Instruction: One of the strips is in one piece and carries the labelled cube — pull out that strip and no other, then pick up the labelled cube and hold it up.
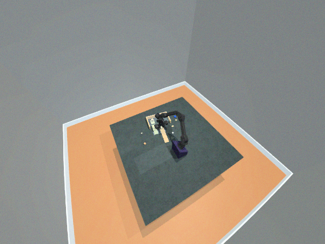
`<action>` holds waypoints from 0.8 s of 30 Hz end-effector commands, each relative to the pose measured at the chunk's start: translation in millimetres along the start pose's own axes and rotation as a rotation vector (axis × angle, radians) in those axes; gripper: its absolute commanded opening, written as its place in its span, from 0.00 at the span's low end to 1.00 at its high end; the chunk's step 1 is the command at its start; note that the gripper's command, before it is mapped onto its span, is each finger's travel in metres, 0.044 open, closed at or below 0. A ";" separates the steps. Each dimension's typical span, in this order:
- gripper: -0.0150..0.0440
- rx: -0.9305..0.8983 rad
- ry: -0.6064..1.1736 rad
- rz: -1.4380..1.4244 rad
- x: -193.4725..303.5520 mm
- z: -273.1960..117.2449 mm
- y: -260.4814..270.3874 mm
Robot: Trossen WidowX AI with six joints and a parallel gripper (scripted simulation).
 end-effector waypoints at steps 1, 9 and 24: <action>0.25 0.000 -0.002 -0.001 9.1 -9.4 2.1; 0.25 0.000 -0.001 -0.005 36.9 -29.6 7.3; 0.25 0.000 0.001 -0.009 75.8 -41.7 13.9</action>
Point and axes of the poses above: the point midway between the two fingers, 35 mm back from their tips, its own z axis out along the fingers, its own y axis across the jaws, x = y × z, the point moved 8 cm from there along -z, back along the fingers, and after that the axes turned 14 degrees about -z, right-handed, at the moved point
